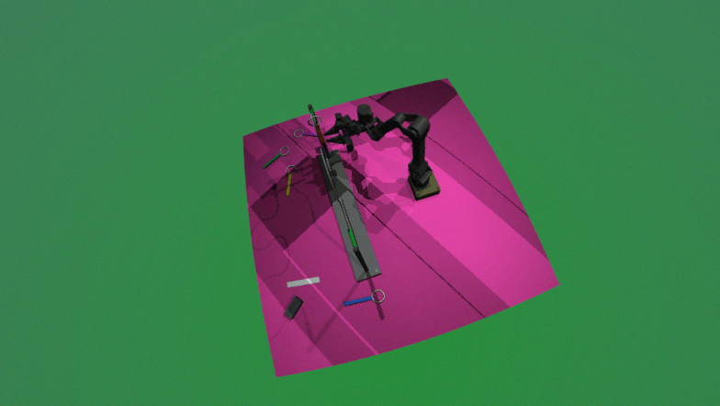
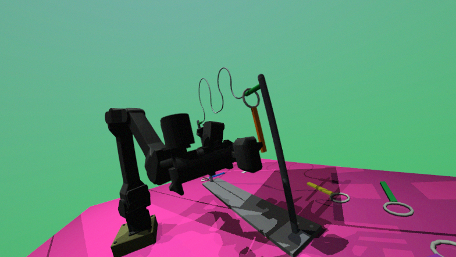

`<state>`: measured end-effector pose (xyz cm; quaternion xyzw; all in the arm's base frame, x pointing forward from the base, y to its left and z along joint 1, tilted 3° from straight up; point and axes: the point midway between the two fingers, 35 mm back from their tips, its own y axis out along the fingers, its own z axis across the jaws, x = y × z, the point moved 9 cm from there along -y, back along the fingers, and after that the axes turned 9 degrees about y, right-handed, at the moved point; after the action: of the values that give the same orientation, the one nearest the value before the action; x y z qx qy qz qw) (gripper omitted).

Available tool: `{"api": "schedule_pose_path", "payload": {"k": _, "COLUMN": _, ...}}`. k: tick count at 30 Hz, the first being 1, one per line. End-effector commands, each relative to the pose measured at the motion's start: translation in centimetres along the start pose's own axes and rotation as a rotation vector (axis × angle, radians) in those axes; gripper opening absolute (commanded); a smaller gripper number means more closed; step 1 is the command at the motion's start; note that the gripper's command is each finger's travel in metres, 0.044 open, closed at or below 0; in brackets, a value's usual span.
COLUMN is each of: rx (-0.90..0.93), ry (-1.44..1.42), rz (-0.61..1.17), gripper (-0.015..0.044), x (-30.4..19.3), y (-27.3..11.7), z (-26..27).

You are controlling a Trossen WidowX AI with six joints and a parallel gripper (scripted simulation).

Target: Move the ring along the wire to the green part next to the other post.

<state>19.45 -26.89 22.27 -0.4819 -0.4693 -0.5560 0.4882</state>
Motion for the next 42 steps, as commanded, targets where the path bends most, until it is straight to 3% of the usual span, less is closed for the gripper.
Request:
{"api": "schedule_pose_path", "payload": {"k": 1, "rx": -0.004, "ry": -0.002, "rz": 0.001, "gripper": 0.016, "x": -0.1, "y": 0.6, "z": -0.2}}
{"api": "schedule_pose_path", "payload": {"k": 29, "rx": -0.003, "ry": -0.002, "rz": -0.003, "gripper": 0.016, "x": -0.1, "y": 5.0, "z": 0.0}}
{"api": "schedule_pose_path", "payload": {"k": 42, "rx": -0.003, "ry": -0.002, "rz": -0.003, "gripper": 0.016, "x": -0.1, "y": 5.1, "z": 0.0}}
